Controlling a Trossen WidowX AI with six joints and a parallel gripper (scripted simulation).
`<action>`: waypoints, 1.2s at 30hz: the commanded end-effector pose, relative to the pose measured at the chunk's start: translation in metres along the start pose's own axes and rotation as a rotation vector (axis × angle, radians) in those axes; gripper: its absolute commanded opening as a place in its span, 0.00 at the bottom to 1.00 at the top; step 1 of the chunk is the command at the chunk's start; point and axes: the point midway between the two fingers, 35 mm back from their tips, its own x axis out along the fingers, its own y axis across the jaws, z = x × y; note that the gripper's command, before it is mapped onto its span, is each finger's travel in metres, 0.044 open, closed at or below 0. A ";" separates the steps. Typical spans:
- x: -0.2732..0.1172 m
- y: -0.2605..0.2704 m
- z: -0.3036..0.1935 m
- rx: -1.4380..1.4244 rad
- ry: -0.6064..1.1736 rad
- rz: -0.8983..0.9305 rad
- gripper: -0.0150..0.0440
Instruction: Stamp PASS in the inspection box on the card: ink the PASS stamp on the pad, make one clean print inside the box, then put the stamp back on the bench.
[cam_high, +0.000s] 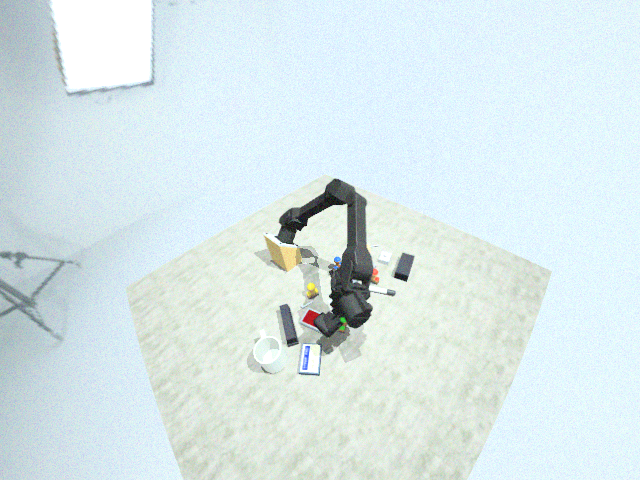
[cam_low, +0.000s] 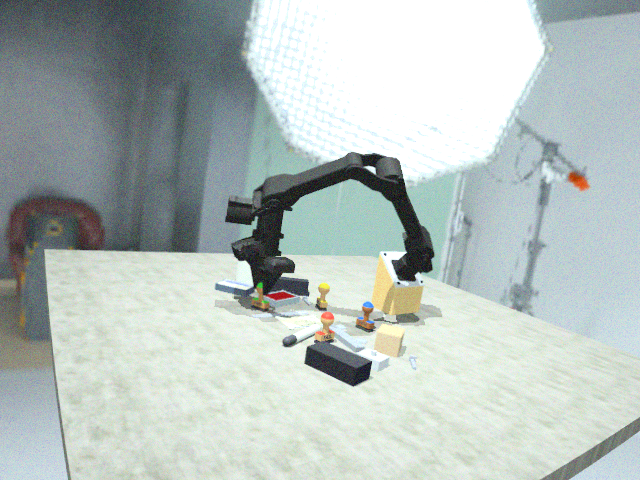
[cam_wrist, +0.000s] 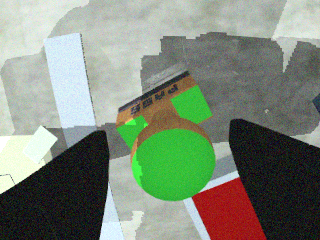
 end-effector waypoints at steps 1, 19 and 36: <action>0.008 -0.001 -0.003 0.010 0.005 0.007 0.63; 0.020 0.001 -0.002 0.001 0.004 0.004 0.58; 0.019 0.001 -0.002 0.001 0.004 0.004 0.32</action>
